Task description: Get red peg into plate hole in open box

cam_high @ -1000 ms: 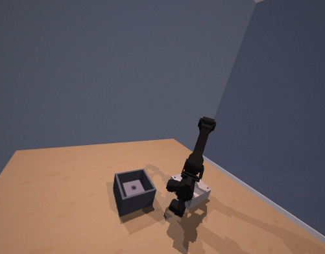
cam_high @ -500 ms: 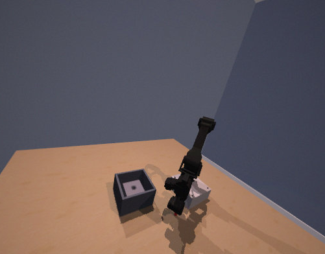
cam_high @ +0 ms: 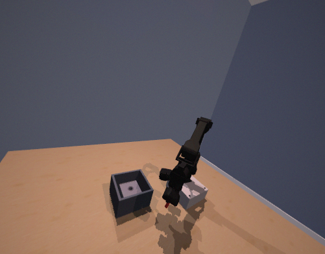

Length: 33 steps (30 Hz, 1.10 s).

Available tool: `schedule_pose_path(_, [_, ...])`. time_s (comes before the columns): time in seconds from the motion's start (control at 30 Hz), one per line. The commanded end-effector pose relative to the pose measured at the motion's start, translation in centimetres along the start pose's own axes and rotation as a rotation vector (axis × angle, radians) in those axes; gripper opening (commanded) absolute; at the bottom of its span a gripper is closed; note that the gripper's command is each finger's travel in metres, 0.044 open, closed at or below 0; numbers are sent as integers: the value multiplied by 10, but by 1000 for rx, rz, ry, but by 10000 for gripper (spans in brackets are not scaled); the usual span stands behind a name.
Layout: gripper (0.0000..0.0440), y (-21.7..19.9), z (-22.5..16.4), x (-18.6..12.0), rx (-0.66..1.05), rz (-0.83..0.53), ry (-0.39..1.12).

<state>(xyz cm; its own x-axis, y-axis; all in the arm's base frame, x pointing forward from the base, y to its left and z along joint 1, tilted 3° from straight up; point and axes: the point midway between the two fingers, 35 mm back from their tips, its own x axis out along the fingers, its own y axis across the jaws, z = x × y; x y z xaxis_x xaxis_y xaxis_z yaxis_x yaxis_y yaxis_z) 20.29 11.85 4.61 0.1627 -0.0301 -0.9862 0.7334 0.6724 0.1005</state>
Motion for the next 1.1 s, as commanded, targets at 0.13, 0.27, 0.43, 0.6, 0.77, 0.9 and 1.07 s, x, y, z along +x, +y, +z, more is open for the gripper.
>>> schedule_pose_path(0.13, [0, 15, 29, -26, -12, 28, -66])
schedule_pose_path(0.27, [0, 22, 46, -38, -5, 38, -93])
schedule_pose_path(0.43, [0, 25, 70, -46, 19, 39, -117])
schedule_pose_path(0.6, [0, 24, 93, -48, 55, 32, -130])
schedule_pose_path(0.77, [0, 20, 114, -48, 92, 26, -138])
schedule_pose_path(0.9, [0, 17, 130, -46, 120, 21, -142])
schedule_pose_path(1.07, [0, 13, 148, -41, 154, 16, -142])
